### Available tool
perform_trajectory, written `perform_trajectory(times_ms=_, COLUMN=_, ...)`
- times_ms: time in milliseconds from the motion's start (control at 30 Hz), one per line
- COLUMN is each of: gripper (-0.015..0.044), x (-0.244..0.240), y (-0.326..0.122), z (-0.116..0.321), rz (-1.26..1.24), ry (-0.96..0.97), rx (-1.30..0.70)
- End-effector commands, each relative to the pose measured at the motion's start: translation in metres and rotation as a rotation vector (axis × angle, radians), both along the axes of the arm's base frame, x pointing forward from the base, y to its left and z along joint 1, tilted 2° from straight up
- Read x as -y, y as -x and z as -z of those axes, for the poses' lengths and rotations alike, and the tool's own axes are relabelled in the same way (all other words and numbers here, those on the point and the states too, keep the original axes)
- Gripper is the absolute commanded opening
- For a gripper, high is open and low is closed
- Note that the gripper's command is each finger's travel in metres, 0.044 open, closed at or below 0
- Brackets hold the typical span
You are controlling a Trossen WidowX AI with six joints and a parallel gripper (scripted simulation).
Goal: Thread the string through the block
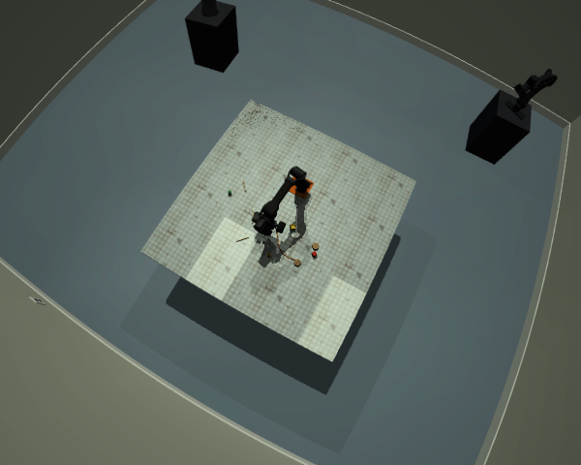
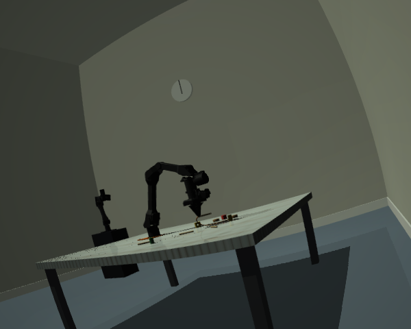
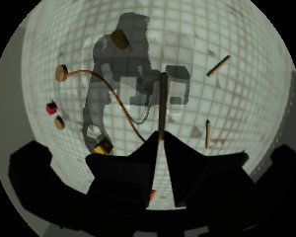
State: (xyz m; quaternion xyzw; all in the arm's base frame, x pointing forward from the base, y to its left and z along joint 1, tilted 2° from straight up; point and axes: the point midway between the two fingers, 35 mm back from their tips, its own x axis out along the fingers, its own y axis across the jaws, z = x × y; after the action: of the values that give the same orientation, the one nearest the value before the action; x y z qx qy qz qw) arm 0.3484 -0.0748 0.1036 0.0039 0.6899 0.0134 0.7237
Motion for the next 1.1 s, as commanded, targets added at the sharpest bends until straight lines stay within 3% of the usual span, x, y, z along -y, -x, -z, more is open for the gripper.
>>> perform_trajectory(times_ms=0, gripper=0.0, x=-0.003, y=-0.003, z=0.003, rz=-0.167, ry=0.007, rx=-0.007)
perform_trajectory(times_ms=1067, gripper=0.0, x=-0.022, y=-0.023, z=0.002, rz=-1.341, ry=0.059, rx=0.025)
